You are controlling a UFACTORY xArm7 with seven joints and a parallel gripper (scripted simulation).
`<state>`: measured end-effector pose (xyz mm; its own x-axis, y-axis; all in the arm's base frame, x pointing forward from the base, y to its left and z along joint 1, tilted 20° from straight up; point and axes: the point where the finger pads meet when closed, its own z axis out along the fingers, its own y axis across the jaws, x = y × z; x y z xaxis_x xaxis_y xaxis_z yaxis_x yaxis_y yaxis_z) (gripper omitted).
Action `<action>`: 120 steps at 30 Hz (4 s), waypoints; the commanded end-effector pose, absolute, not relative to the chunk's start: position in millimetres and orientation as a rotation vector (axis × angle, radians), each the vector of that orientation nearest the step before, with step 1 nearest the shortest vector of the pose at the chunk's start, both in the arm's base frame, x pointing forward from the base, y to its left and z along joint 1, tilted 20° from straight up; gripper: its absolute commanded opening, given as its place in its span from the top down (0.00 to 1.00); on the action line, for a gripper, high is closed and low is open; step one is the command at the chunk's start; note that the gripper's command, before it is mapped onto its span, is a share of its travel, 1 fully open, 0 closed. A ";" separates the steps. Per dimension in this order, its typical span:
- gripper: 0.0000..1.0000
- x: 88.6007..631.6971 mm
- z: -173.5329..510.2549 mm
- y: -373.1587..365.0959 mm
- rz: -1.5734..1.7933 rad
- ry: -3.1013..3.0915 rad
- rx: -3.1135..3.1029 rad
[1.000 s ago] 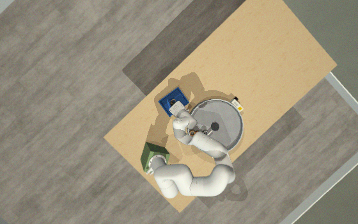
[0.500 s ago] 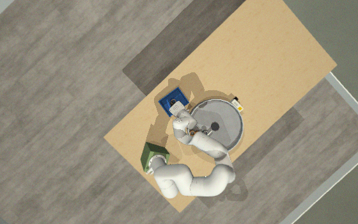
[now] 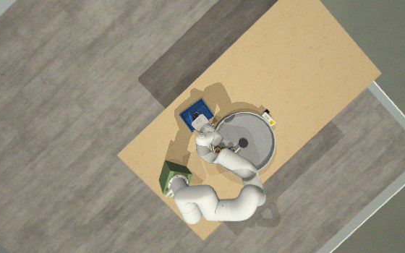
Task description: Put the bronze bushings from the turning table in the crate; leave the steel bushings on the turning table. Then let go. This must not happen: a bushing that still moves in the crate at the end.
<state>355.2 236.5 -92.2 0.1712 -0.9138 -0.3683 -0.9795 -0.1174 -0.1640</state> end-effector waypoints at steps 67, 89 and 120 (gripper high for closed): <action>0.89 350.8 -67.7 245.1 0.247 1.792 -2.091; 0.89 340.4 -17.7 260.4 0.247 1.792 -2.091; 0.89 340.4 -17.7 260.4 0.247 1.792 -2.091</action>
<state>339.9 259.2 -18.7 0.1715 -0.9137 -0.3685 -0.9794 -0.1176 -0.1640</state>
